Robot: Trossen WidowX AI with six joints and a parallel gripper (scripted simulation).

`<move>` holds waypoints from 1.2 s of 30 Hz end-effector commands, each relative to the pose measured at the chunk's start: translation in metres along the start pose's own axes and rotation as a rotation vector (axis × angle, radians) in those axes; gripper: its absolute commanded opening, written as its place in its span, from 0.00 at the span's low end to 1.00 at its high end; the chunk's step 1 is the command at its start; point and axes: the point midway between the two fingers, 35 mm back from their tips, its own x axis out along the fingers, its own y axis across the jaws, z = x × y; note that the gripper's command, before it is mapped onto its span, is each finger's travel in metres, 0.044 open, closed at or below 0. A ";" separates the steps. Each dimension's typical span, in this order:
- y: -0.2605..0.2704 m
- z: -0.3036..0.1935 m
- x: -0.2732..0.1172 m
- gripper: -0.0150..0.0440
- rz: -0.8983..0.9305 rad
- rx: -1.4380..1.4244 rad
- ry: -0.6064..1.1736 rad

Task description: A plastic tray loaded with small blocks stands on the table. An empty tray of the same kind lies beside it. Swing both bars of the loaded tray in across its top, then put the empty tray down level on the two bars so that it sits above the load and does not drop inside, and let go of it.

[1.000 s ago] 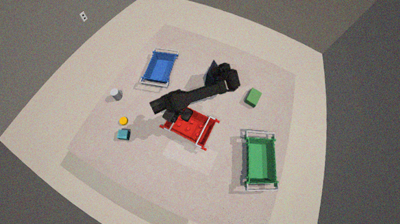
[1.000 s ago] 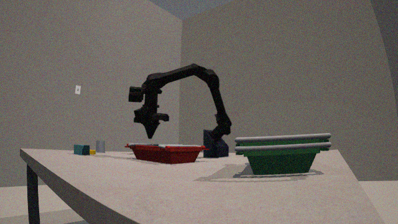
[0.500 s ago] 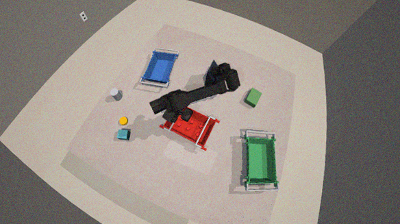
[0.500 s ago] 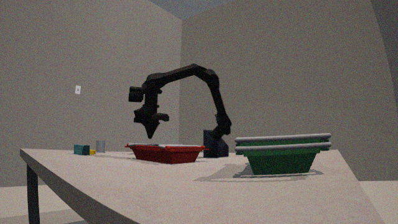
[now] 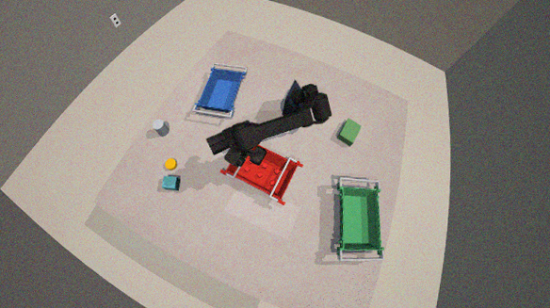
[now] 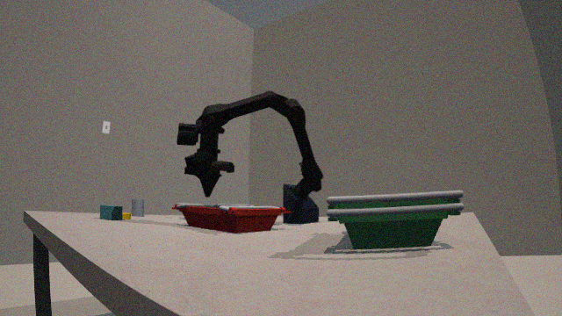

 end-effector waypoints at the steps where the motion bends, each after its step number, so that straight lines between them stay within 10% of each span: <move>1: 0.000 0.000 0.000 0.25 0.000 0.000 0.000; 25: 0.000 0.000 0.000 0.25 0.000 0.000 0.000; 36: -0.001 0.003 -0.027 0.74 -0.003 0.001 0.000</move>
